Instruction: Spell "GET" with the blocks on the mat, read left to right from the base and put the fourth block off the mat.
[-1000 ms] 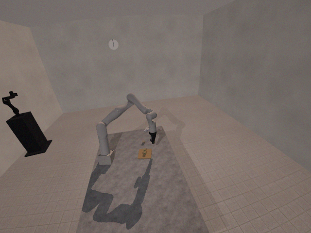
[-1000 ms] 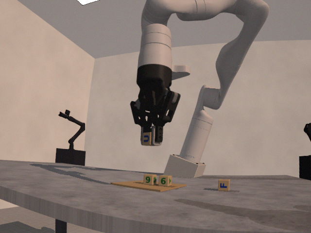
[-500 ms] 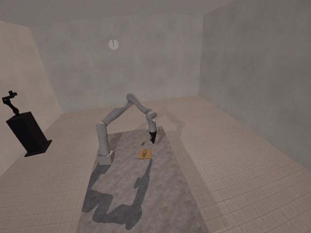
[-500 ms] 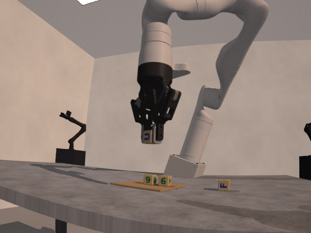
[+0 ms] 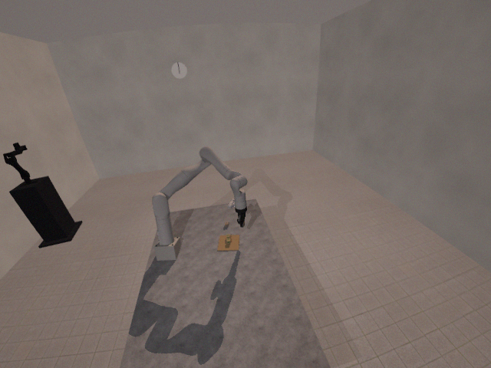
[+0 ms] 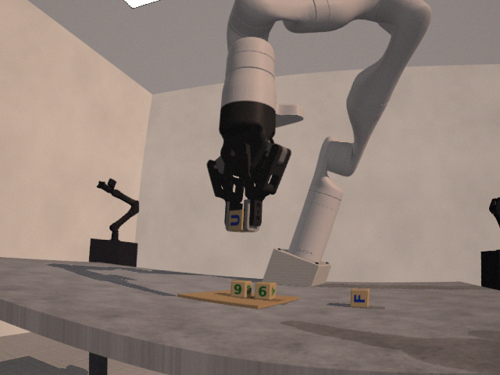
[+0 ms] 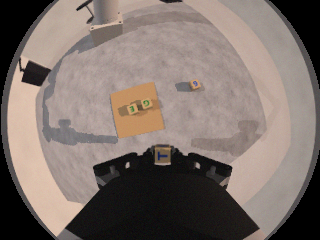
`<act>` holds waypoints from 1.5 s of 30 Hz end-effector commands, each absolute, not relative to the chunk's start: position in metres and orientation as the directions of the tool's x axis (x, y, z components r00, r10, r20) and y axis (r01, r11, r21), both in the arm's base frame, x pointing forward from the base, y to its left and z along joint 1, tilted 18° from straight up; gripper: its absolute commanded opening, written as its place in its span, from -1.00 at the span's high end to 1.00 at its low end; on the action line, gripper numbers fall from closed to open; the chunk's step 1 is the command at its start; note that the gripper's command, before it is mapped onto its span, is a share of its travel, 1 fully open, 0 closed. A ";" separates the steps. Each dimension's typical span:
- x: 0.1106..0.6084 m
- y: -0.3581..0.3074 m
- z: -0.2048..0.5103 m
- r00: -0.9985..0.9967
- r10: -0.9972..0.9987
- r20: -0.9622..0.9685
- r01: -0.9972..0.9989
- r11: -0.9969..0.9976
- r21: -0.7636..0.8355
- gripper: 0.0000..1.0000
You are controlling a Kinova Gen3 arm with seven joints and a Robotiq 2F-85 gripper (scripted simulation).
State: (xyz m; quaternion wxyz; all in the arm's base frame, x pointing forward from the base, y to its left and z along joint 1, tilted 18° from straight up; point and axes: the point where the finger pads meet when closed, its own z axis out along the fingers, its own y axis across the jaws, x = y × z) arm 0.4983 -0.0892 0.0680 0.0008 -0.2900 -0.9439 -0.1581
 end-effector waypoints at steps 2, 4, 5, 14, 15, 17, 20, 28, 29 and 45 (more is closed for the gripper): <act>0.497 -0.092 0.069 -0.846 0.528 0.082 0.525 0.795 0.302 0.57; 0.495 -0.094 0.069 -0.858 0.509 0.074 0.505 0.808 0.304 0.57; 0.495 -0.094 0.069 -0.858 0.509 0.074 0.505 0.808 0.304 0.57; 0.488 -0.100 0.067 -0.914 0.404 0.032 0.393 0.865 0.312 0.57; 0.487 -0.101 0.067 -0.922 0.387 0.026 0.375 0.873 0.312 0.57; 0.485 -0.103 0.066 -0.936 0.351 0.012 0.337 0.888 0.313 0.57; 0.481 -0.106 0.065 -0.957 0.291 -0.010 0.274 0.909 0.313 0.57; 0.472 -0.112 0.063 -0.987 0.152 -0.059 0.127 0.943 0.307 0.57; 0.470 -0.114 0.063 -0.990 0.126 -0.067 0.100 0.947 0.306 0.57; 0.444 -0.128 0.057 -0.944 -0.270 -0.187 -0.312 0.917 0.250 0.57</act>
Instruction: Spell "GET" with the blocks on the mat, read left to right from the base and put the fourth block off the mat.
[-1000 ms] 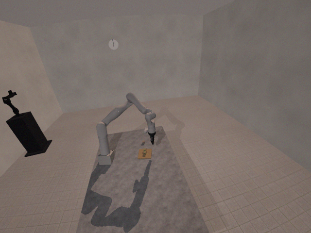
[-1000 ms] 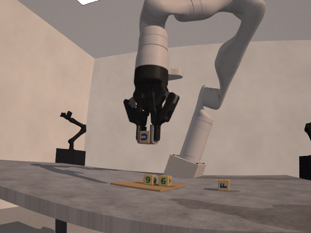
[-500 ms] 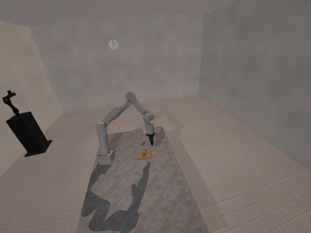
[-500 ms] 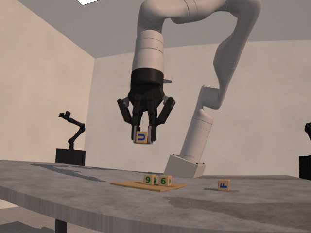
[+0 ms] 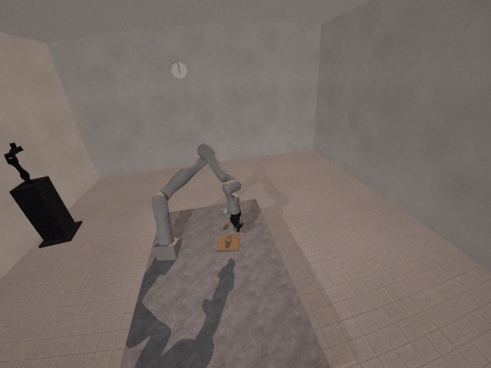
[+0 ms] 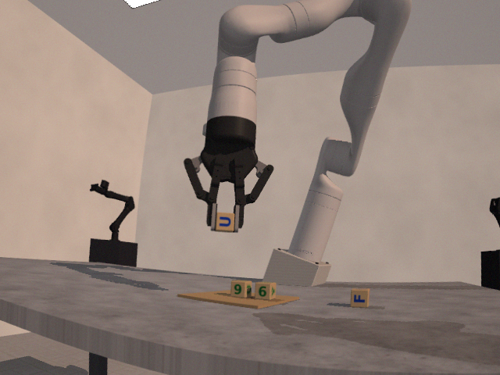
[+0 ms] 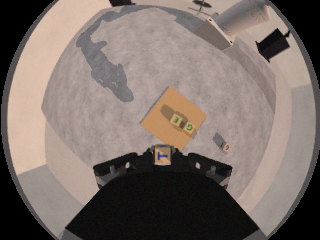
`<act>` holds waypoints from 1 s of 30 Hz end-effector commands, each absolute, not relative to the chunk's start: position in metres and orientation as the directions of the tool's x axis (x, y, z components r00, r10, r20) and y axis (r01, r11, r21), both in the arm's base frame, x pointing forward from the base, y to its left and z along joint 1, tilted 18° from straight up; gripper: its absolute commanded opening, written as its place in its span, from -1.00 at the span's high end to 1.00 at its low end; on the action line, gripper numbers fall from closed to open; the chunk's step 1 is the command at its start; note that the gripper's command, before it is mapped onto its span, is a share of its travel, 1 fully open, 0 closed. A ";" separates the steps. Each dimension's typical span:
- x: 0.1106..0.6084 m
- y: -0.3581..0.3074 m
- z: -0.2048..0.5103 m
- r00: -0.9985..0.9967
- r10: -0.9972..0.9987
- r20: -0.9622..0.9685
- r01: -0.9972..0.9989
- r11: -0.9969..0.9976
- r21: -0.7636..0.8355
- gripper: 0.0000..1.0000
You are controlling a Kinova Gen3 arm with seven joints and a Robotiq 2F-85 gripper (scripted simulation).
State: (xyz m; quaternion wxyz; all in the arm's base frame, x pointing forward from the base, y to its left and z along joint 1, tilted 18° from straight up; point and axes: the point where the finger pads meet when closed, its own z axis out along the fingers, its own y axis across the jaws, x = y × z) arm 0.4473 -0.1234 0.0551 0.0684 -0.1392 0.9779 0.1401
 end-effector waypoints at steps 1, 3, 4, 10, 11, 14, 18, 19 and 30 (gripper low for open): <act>0.442 -0.129 0.056 -0.934 -0.299 -0.195 -0.341 0.908 0.244 0.57; 0.438 -0.130 0.056 -0.911 -0.356 -0.210 -0.400 0.887 0.231 0.57; 0.436 -0.131 0.055 -0.898 -0.383 -0.217 -0.428 0.875 0.225 0.57; 0.424 -0.135 0.053 -0.803 -0.539 -0.254 -0.587 0.789 0.182 0.57; 0.424 -0.135 0.053 -0.803 -0.539 -0.254 -0.587 0.789 0.182 0.57; 0.420 -0.137 0.052 -0.767 -0.585 -0.264 -0.634 0.755 0.167 0.57; 0.413 -0.139 0.051 -0.689 -0.668 -0.281 -0.718 0.683 0.136 0.57; 0.411 -0.139 0.051 -0.669 -0.687 -0.284 -0.737 0.664 0.129 0.57; 0.397 -0.142 0.048 -0.490 -0.817 -0.305 -0.866 0.495 0.066 0.57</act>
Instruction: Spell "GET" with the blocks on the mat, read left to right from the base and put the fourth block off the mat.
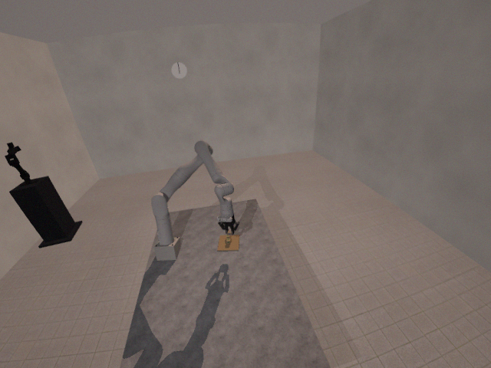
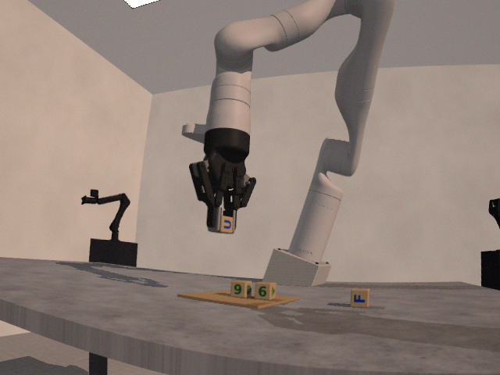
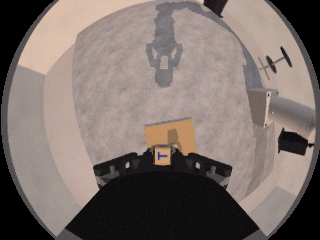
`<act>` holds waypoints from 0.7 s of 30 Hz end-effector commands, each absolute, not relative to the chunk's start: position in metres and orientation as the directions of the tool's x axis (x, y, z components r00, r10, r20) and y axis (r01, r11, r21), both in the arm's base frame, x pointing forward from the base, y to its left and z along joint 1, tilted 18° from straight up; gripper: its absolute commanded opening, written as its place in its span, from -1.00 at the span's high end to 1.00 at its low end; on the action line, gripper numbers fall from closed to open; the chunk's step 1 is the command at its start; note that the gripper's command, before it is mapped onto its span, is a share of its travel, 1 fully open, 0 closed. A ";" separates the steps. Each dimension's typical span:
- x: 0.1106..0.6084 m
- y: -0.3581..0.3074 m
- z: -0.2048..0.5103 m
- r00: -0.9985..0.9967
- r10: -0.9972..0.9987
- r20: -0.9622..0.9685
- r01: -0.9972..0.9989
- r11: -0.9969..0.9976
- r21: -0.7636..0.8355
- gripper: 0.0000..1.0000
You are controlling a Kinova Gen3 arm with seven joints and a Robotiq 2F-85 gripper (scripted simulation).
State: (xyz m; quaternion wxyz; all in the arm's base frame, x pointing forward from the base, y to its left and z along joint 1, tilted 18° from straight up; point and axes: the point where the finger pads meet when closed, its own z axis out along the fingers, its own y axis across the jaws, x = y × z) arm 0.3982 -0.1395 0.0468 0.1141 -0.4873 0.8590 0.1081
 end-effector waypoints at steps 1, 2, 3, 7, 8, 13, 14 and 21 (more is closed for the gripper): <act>0.395 -0.142 0.048 -0.472 -0.827 -0.306 -0.877 0.478 0.060 0.57; 0.394 -0.142 0.048 -0.453 -0.837 -0.308 -0.886 0.460 0.054 0.57; 0.393 -0.143 0.048 -0.436 -0.845 -0.309 -0.895 0.444 0.048 0.57; 0.388 -0.143 0.047 -0.372 -0.875 -0.311 -0.924 0.382 0.028 0.57; 0.387 -0.143 0.047 -0.357 -0.881 -0.312 -0.929 0.369 0.023 0.57; 0.383 -0.144 0.046 -0.295 -0.903 -0.313 -0.951 0.310 0.004 0.57; 0.382 -0.144 0.046 -0.285 -0.906 -0.313 -0.954 0.300 0.001 0.57; 0.380 -0.144 0.046 -0.245 -0.918 -0.313 -0.965 0.262 -0.011 0.57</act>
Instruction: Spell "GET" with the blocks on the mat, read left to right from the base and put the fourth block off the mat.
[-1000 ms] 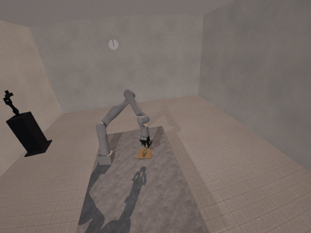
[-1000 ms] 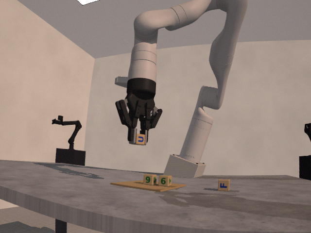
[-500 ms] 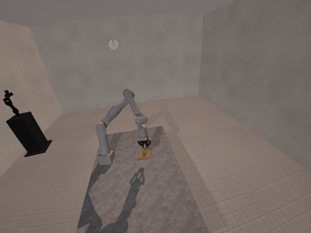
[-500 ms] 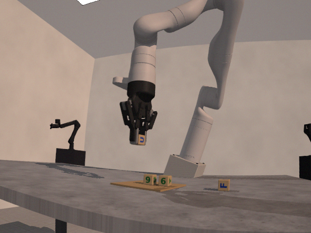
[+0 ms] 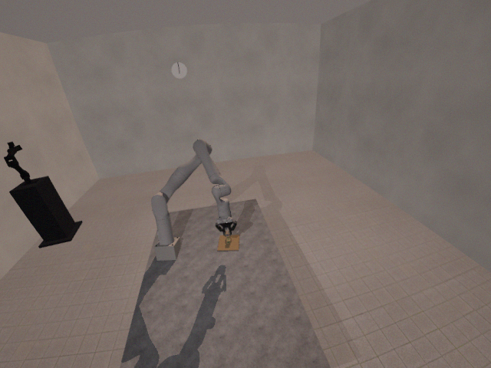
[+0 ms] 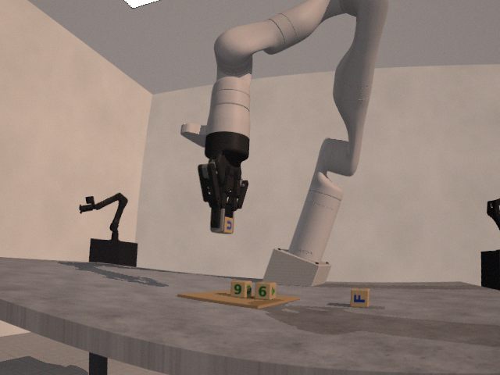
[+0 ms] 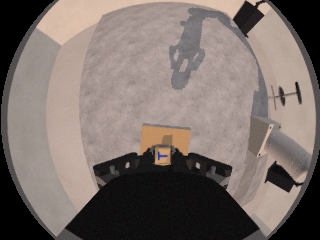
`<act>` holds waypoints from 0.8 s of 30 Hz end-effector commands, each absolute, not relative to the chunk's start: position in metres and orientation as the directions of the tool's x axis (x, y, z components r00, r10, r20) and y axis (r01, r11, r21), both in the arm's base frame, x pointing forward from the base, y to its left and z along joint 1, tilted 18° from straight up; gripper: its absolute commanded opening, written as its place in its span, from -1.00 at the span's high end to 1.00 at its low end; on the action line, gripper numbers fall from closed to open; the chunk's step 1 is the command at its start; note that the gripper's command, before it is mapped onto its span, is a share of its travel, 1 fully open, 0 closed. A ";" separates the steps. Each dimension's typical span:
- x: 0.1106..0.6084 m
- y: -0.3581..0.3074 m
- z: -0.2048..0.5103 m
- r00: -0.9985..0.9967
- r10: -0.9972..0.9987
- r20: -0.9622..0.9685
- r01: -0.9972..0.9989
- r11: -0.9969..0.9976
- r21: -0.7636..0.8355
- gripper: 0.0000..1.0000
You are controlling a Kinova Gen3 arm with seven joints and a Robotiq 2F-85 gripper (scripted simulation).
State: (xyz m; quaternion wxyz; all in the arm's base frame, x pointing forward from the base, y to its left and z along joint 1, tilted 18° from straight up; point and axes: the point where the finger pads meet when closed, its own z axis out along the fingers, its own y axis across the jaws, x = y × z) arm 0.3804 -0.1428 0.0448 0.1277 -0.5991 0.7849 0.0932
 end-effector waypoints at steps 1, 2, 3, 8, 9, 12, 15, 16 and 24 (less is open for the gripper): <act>0.379 -0.144 0.046 -0.240 -0.919 -0.312 -0.966 0.256 -0.013 0.57; 0.379 -0.144 0.046 -0.234 -0.921 -0.312 -0.968 0.251 -0.014 0.57; 0.379 -0.144 0.046 -0.230 -0.922 -0.312 -0.969 0.247 -0.016 0.57; 0.378 -0.144 0.045 -0.216 -0.925 -0.312 -0.972 0.234 -0.020 0.57; 0.378 -0.144 0.045 -0.215 -0.925 -0.312 -0.972 0.232 -0.020 0.57; 0.378 -0.144 0.045 -0.214 -0.926 -0.312 -0.973 0.231 -0.021 0.57; 0.378 -0.144 0.045 -0.212 -0.926 -0.312 -0.973 0.230 -0.021 0.57; 0.378 -0.144 0.045 -0.212 -0.926 -0.312 -0.973 0.230 -0.021 0.57; 0.378 -0.144 0.044 -0.212 -0.926 -0.312 -0.973 0.230 -0.021 0.57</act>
